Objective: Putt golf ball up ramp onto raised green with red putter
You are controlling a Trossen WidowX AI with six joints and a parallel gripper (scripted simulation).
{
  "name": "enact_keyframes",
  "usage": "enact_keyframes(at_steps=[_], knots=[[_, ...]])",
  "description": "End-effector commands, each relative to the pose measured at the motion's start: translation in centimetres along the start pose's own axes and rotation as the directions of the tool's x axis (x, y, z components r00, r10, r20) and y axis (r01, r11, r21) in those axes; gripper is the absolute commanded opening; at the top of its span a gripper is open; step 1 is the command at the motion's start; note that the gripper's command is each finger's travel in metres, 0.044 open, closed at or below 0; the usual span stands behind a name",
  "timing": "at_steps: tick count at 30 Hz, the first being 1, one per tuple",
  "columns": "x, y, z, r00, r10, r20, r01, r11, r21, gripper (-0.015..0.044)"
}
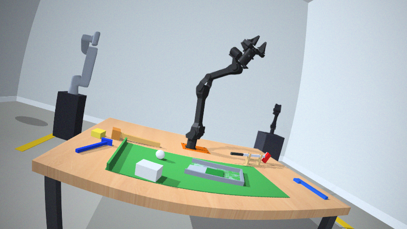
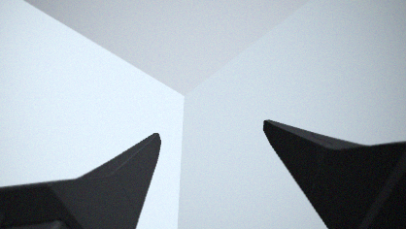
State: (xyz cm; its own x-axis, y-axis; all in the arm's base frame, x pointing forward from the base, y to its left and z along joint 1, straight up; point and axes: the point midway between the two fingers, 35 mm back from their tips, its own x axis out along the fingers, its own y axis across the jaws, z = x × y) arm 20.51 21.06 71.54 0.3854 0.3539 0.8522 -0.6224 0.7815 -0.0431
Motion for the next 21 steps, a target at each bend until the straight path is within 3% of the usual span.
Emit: enact_keyframes(at_steps=[1, 5, 10, 17, 21], knots=[[-0.7, 0.5, -5.8, 0.982, 0.037, -0.186, -0.054, 0.995, -0.084, 0.0440], [-2.7, 0.8, -12.3, 0.914, 0.072, -0.399, -0.143, 0.978, -0.150, 0.0440], [-6.7, 1.0, -19.8, 0.764, 0.105, -0.636, -0.278, 0.944, -0.179, 0.0440], [-14.5, 0.9, -28.2, 0.468, 0.137, -0.873, -0.486, 0.865, -0.125, 0.0440], [-20.3, 0.7, -31.8, 0.248, 0.153, -0.957, -0.592, 0.806, -0.024, 0.0440]])
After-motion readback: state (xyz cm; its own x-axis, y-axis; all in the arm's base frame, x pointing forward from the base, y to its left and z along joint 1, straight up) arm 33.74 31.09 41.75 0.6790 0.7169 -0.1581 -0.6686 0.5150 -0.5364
